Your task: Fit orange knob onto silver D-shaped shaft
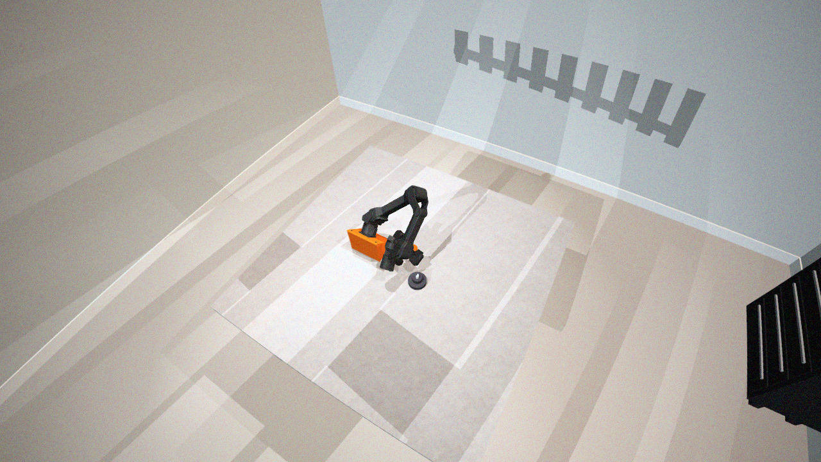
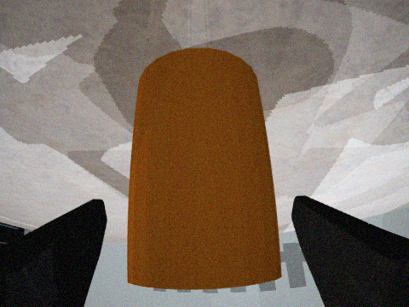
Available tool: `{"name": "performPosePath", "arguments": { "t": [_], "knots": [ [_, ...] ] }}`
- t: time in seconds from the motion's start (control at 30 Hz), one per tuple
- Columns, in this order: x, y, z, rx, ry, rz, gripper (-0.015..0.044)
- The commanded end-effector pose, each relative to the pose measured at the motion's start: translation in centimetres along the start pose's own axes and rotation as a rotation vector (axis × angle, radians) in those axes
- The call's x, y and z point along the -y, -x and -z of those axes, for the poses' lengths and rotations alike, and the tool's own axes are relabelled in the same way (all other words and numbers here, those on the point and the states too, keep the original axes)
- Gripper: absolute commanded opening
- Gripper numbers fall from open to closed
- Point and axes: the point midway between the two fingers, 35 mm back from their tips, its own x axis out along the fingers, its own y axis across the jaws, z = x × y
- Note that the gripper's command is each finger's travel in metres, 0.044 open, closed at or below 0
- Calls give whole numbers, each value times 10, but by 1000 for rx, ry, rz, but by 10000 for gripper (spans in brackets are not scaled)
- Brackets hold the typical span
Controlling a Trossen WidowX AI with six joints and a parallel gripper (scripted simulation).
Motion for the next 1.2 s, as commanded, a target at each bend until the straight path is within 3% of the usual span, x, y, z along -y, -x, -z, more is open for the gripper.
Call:
{"name": "performPosePath", "arguments": {
  "t": [0.0,0.23,0.5,0.7,0.8,0.9,1.03,1.17],
  "knots": [
    [0,0,0,0,3,0,440],
    [1,3,3,9,51,11,440],
    [1,54,59,68,-9,-58,440],
    [3,54,60,93,-8,-41,440],
    [8,53,60,224,-7,37,440],
    [10,57,61,473,-8,92,440],
    [1,68,71,777,1,21,440],
    [-1,70,74,822,4,-4,440]
  ]
}}
